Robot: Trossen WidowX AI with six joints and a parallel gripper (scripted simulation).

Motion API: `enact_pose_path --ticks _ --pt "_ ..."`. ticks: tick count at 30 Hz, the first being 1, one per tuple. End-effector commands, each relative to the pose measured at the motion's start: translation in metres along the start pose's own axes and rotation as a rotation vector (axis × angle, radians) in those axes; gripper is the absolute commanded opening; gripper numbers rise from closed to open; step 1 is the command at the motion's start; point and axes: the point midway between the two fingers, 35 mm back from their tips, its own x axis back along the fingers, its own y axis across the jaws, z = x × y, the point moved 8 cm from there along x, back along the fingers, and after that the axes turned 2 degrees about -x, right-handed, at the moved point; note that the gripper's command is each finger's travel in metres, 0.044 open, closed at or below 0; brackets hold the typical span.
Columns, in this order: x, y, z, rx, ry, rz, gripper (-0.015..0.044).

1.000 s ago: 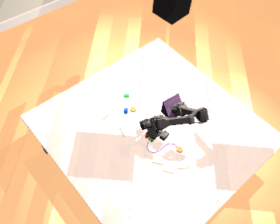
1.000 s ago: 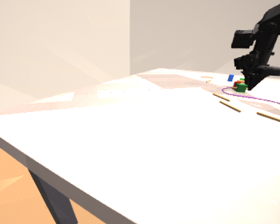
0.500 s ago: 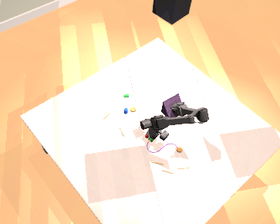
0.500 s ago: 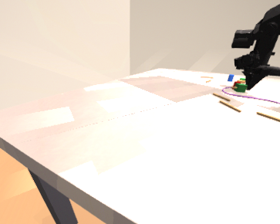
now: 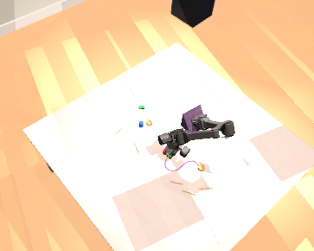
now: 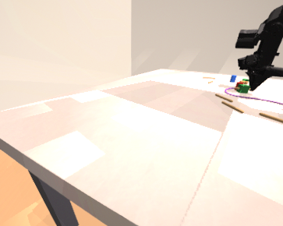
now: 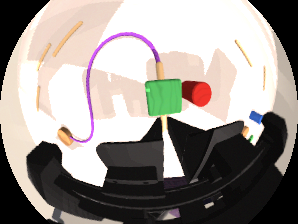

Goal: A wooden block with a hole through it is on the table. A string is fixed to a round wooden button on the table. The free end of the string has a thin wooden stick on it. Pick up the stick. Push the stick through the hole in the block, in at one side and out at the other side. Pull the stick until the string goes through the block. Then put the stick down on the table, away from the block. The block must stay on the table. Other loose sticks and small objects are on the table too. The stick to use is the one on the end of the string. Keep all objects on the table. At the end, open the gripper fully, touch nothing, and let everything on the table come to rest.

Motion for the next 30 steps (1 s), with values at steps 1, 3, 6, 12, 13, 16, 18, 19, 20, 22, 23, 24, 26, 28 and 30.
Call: enact_pose_path --ticks 1,3,6,12,13,16,18,19,20,22,23,24,26,28,30 --pt "0.000 0.000 0.003 -0.004 -0.004 -0.001 0.0000" --pt "0.000 0.000 0.006 -0.004 -0.004 0.000 0.0000" --pt "0.001 0.000 0.010 -0.004 -0.003 0.000 0.0000" --pt "0.001 0.001 0.016 -0.004 -0.003 -0.001 0.0000" --pt "0.001 0.001 0.017 -0.004 -0.003 -0.001 0.0000" --pt "0.001 0.000 0.020 -0.004 -0.003 -0.001 0.0000" --pt "0.001 0.000 0.022 -0.005 -0.003 -0.002 0.0000" --pt "0.001 0.000 0.023 -0.005 -0.003 -0.002 0.0000" --pt "0.001 0.000 0.024 -0.005 -0.003 -0.002 0.0000" --pt "0.001 0.000 0.026 -0.005 -0.002 -0.003 0.0000" --pt "0.001 0.000 0.027 -0.005 -0.002 -0.003 0.0000" --pt "0.001 0.000 0.028 -0.005 -0.002 -0.004 0.0000" --pt "0.001 -0.001 0.030 -0.005 -0.002 -0.004 0.0000" --pt "0.001 -0.001 0.032 -0.005 -0.002 -0.005 0.0000" --pt "0.001 -0.001 0.034 -0.005 -0.002 -0.006 0.0000"
